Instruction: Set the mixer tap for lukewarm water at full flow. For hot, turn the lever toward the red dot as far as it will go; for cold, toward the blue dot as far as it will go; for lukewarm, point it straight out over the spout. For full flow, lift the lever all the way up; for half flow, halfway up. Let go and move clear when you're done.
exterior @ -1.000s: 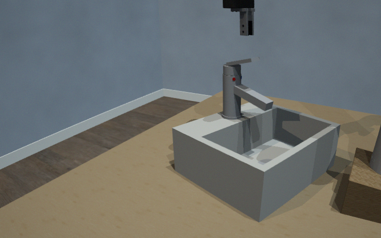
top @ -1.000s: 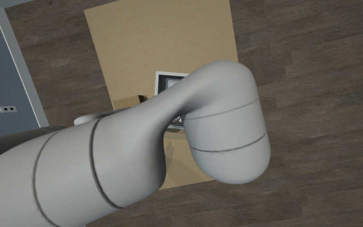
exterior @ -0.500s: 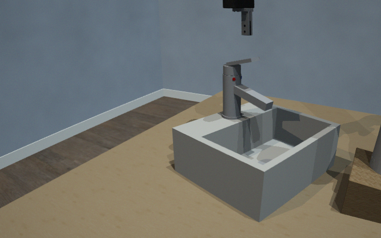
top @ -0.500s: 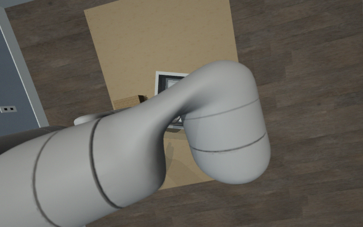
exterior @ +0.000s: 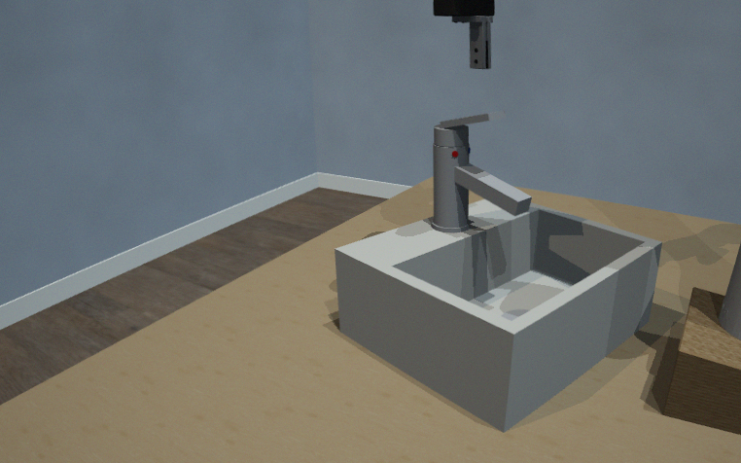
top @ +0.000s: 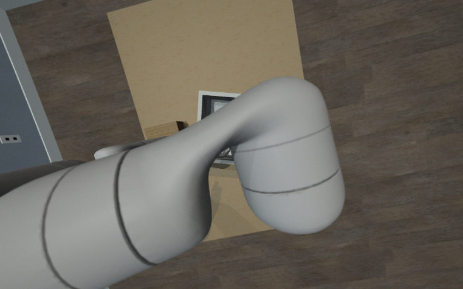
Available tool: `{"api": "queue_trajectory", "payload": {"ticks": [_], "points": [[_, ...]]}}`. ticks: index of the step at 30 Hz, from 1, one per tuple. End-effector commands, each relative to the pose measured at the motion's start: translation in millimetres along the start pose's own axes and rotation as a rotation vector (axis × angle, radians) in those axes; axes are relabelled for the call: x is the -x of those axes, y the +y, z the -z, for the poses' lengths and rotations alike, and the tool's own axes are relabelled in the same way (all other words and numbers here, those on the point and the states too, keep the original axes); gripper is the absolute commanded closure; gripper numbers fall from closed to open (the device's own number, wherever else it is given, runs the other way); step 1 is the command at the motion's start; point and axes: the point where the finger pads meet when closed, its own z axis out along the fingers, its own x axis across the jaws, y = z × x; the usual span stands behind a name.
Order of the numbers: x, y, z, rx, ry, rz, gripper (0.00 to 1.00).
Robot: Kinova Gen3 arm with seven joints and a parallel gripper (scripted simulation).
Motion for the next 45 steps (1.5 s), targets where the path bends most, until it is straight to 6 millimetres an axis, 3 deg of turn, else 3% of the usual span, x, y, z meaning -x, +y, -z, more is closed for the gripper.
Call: {"api": "queue_trajectory", "payload": {"ticks": [1,22,45], "points": [[0.1,0.2,0.6,0.002,0.001,0.005,1.0],[3.8,-2.6,-0.4,-0.004,0.003,0.154,1.0],[15.1,-7.8,-2.6,-0.017,0.015,0.659,1.0]]}}
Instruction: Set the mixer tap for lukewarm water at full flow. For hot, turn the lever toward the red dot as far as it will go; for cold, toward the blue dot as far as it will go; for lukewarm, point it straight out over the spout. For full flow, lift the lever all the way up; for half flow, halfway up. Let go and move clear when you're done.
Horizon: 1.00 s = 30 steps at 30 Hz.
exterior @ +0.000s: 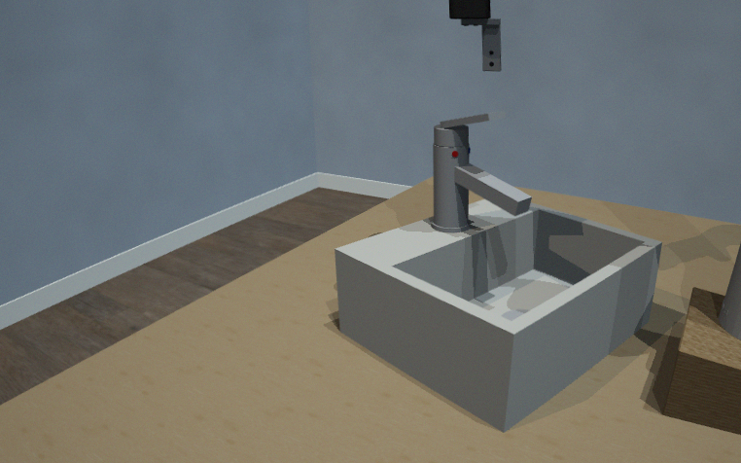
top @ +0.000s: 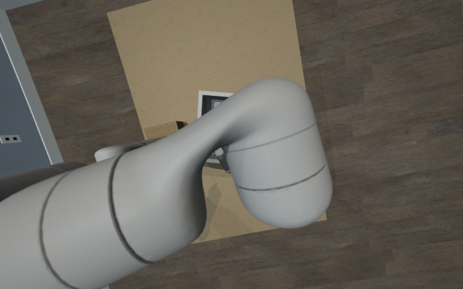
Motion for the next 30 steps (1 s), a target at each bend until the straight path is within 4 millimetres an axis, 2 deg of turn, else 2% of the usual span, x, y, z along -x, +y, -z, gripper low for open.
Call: {"api": "queue_trajectory", "payload": {"ticks": [1,9,11,26,28,30], "points": [[2.3,-1.8,0.6,0.002,0.003,0.058,1.0],[5.8,-4.7,0.1,0.0,0.008,0.337,1.0],[5.8,-4.7,0.1,0.0,0.008,0.337,1.0],[10.8,-4.8,0.6,0.002,0.013,0.926,1.0],[10.8,-4.8,0.6,0.002,0.013,0.926,1.0],[11.1,-4.3,0.9,0.003,0.013,1.007,1.0]]}}
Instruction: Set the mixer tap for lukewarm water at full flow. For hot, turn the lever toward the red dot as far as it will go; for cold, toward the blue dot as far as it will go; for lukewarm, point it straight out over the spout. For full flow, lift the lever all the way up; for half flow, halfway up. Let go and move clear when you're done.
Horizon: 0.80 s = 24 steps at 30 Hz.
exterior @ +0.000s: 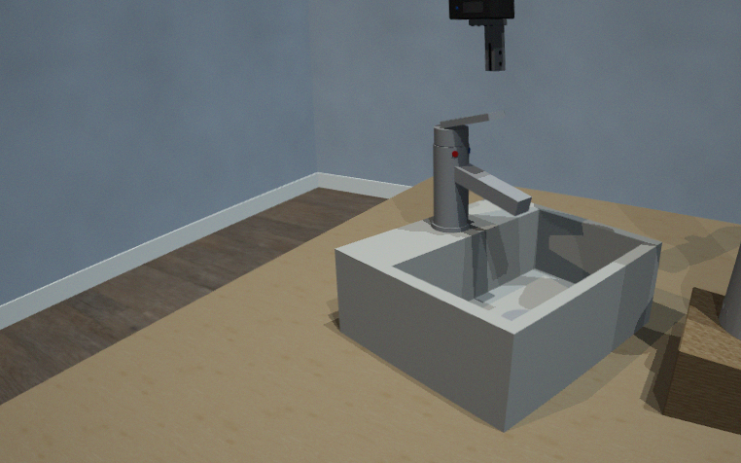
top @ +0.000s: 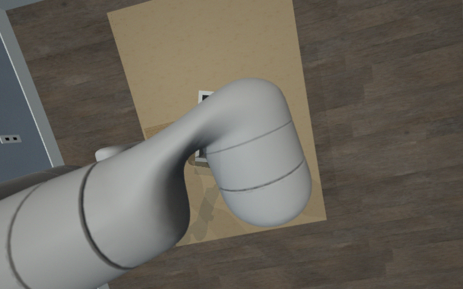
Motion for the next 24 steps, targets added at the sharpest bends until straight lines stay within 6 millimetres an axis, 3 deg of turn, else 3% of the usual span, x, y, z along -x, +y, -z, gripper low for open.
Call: {"api": "queue_trajectory", "payload": {"ticks": [1,13,15,24], "points": [[0.7,-1.7,1.4,0.003,-0.003,0.071,1.0],[3.6,2.3,3.7,-0.001,-0.007,0.539,1.0],[3.6,2.3,3.7,-0.001,-0.007,0.539,1.0],[4.3,7.6,5.8,-0.007,-0.012,0.853,1.0]]}}
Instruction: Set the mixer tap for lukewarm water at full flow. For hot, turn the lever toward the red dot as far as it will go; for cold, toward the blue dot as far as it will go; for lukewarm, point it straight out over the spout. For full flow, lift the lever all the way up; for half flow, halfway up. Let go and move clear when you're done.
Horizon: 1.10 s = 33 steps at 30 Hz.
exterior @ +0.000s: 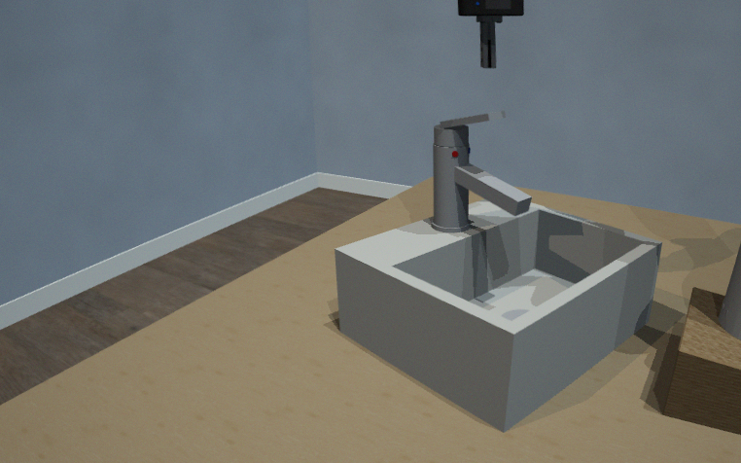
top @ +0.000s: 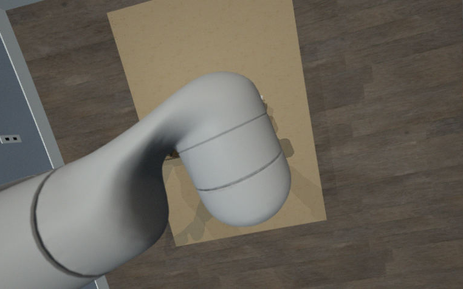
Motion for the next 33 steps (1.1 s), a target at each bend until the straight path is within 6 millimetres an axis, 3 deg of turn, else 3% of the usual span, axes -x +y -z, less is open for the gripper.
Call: {"api": "queue_trajectory", "payload": {"ticks": [1,20,33], "points": [[-0.4,-0.6,2.0,-0.002,-0.005,0.059,1.0],[5.4,7.4,5.8,-0.017,-0.006,0.486,1.0],[7.0,11.1,7.2,-0.023,-0.004,0.634,1.0]]}}
